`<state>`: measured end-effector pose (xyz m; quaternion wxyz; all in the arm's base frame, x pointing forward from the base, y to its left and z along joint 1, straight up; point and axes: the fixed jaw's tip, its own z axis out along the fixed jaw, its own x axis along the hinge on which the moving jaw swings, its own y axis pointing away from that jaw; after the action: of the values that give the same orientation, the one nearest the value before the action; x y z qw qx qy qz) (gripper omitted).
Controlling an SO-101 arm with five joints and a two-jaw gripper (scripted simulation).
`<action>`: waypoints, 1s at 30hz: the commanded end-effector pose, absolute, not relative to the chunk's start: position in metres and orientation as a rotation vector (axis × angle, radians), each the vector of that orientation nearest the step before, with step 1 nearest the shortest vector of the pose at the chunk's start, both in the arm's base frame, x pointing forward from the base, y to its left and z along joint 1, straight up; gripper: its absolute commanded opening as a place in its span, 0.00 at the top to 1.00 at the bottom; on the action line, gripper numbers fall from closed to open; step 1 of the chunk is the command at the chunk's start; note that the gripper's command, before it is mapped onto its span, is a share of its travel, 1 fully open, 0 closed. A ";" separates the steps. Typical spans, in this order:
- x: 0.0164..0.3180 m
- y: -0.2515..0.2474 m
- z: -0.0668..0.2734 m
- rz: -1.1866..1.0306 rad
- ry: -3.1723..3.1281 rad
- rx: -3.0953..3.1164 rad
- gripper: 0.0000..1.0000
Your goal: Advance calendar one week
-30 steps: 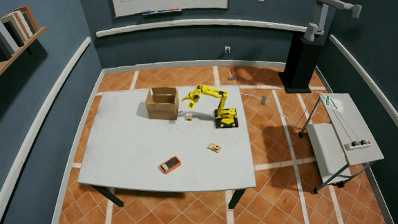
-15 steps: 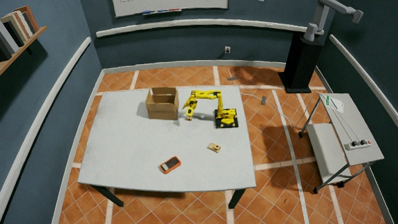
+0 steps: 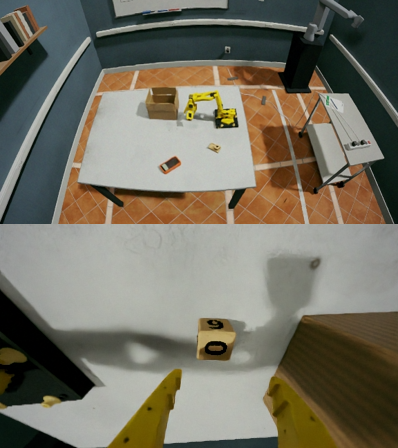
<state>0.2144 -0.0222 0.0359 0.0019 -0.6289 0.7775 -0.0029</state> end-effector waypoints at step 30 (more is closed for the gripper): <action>0.213 -0.018 0.022 0.016 2.449 -1.985 0.65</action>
<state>0.2151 -0.0209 0.0277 0.0017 -0.6293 0.7772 -0.0027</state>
